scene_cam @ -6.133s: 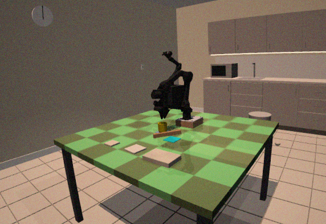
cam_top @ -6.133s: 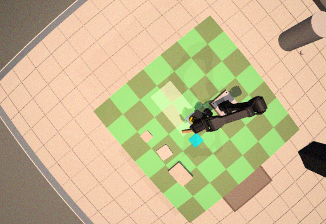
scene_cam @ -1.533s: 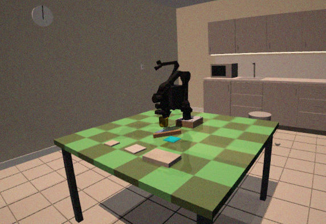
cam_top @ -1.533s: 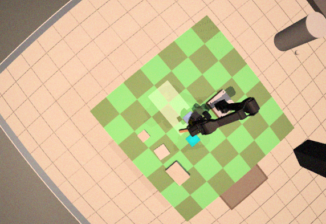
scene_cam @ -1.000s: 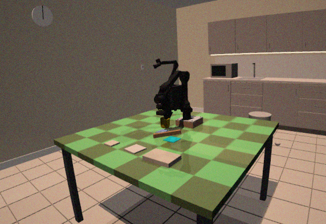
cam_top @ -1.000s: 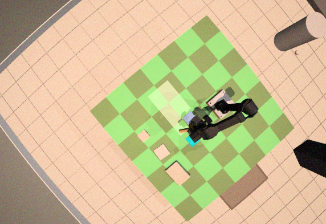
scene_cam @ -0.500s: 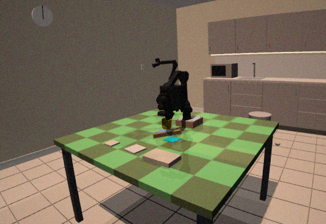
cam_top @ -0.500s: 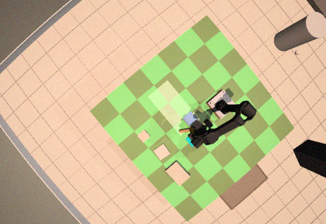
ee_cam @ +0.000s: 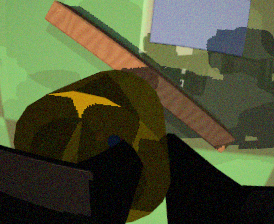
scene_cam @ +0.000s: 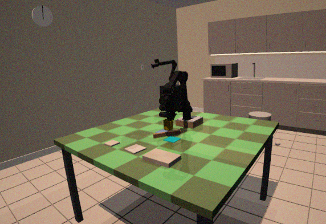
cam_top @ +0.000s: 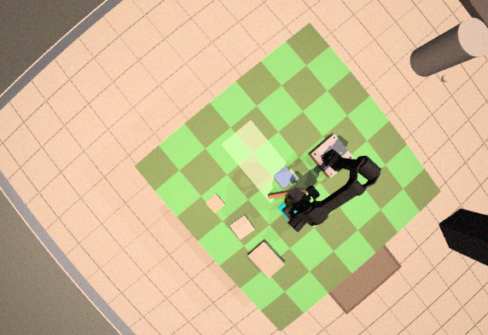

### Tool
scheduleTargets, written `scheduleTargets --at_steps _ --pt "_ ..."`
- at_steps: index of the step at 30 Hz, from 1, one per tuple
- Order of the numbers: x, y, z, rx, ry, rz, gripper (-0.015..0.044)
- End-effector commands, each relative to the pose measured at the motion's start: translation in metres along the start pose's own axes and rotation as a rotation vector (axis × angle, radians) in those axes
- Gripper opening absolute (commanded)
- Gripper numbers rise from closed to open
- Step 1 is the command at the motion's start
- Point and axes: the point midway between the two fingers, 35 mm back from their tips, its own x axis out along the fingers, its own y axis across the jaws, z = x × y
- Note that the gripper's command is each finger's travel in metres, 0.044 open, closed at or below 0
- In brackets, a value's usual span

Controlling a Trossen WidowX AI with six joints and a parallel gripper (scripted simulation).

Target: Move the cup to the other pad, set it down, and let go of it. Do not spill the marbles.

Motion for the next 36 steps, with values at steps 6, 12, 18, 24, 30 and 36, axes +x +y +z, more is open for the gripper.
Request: scheduleTargets --at_steps 6,12,18,24,30,36 --pt "-0.002 0.012 -0.020 0.003 -0.003 0.001 0.0000" --pt "-0.002 0.020 -0.033 0.003 -0.002 0.002 0.0000" --pt "-0.003 0.026 -0.045 0.003 -0.001 0.002 0.0000" --pt "-0.003 0.030 -0.053 0.003 0.000 0.002 0.0000" --pt "0.004 0.031 -0.053 0.003 0.000 0.002 0.0000" --pt "0.014 0.031 -0.053 0.003 0.000 0.002 0.0000"
